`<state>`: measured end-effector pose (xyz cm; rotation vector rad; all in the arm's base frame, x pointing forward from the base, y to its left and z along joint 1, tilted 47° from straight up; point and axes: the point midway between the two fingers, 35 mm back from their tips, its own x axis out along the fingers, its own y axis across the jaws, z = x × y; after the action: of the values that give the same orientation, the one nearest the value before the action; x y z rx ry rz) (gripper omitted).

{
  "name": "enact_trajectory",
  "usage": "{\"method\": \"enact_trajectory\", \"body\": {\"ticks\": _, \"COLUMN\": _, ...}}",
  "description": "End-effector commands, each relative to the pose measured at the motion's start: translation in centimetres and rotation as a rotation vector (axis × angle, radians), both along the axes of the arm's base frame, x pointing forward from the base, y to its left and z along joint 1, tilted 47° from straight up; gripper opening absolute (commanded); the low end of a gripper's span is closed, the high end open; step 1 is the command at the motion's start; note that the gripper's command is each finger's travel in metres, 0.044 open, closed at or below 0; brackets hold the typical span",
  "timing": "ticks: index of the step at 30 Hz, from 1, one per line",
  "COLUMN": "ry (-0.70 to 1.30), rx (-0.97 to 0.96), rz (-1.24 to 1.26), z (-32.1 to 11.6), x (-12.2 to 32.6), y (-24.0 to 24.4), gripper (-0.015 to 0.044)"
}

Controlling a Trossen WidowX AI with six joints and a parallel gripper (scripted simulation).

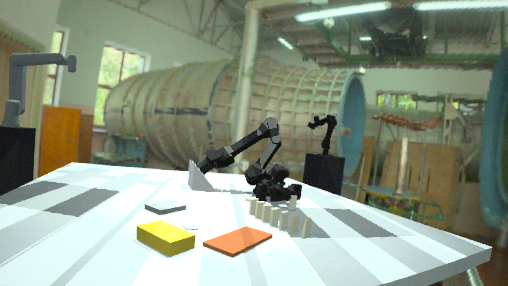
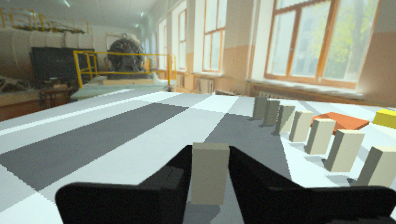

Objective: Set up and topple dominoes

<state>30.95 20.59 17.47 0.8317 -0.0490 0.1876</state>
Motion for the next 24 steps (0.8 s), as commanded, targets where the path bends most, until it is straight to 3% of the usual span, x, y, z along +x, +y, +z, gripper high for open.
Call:
{"method": "enact_trajectory", "body": {"ticks": 1, "ry": 0.0, "rx": -0.006, "rz": -0.003, "z": -0.1, "x": 0.0, "y": 0.0, "gripper": 0.0186}}
{"method": "enact_trajectory", "body": {"ticks": 11, "ry": 0.0, "rx": -0.006, "rz": -0.003, "z": -0.1, "x": 0.0, "y": 0.0, "gripper": 0.044}}
{"method": "enact_trajectory", "body": {"ticks": 24, "ry": 0.001, "rx": -0.006, "rz": 0.0, "z": 3.4, "x": 0.3, "y": -3.6, "gripper": 0.044}}
